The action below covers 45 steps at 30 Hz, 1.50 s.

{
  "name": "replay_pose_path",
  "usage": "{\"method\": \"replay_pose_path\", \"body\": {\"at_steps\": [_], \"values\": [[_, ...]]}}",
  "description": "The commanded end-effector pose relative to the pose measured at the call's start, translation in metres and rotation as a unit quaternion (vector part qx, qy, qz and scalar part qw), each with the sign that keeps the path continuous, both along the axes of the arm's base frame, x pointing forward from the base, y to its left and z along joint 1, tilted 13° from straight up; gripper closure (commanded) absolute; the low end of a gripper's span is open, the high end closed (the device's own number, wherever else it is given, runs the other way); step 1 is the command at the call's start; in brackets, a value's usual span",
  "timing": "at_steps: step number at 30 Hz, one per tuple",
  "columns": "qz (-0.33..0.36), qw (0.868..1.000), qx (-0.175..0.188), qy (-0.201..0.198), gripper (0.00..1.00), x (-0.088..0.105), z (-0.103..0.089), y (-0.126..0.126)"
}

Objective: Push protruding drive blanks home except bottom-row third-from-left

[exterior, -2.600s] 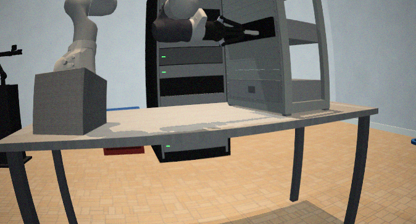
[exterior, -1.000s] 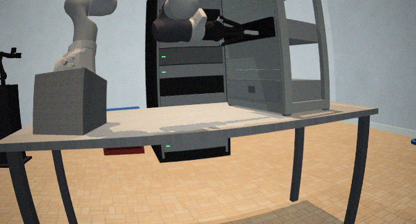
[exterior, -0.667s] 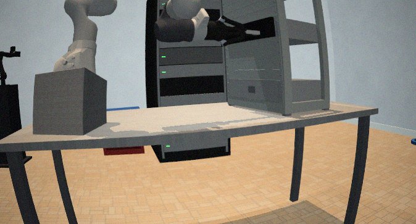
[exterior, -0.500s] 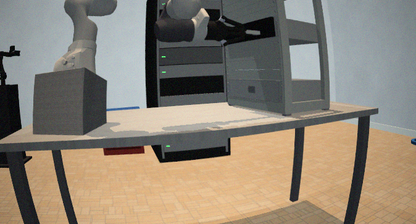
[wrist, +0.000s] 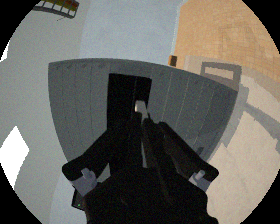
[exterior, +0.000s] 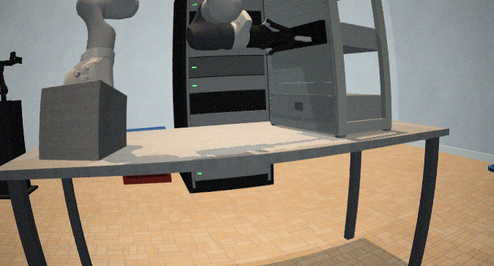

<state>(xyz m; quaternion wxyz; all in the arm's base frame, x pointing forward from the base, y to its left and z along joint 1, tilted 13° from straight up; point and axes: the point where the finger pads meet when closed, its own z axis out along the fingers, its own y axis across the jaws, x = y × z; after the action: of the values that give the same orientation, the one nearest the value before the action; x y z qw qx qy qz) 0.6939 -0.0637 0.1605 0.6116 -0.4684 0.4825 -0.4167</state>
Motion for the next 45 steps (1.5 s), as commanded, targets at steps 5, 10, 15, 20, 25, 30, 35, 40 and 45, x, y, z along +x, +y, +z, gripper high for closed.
{"method": "replay_pose_path", "body": {"at_steps": [5,10,15,20,25,30,35,40,45], "values": [[-0.002,1.0,0.001,0.004,1.0,0.001,-0.003,-0.002],[-0.002,1.0,0.001,0.004,1.0,0.006,-0.003,-0.002],[-0.002,1.0,0.001,0.004,1.0,0.011,-0.004,-0.002],[-0.002,1.0,0.001,0.004,1.0,0.012,-0.004,-0.002],[-0.002,1.0,0.001,0.004,1.0,0.012,-0.004,-0.002],[-0.002,1.0,0.001,0.004,1.0,0.014,-0.004,-0.002],[-0.002,1.0,0.001,0.004,1.0,0.015,-0.003,-0.002],[-0.002,1.0,0.001,0.004,1.0,0.015,-0.003,-0.002],[-0.002,1.0,0.001,0.004,1.0,0.016,-0.003,-0.002]]}}
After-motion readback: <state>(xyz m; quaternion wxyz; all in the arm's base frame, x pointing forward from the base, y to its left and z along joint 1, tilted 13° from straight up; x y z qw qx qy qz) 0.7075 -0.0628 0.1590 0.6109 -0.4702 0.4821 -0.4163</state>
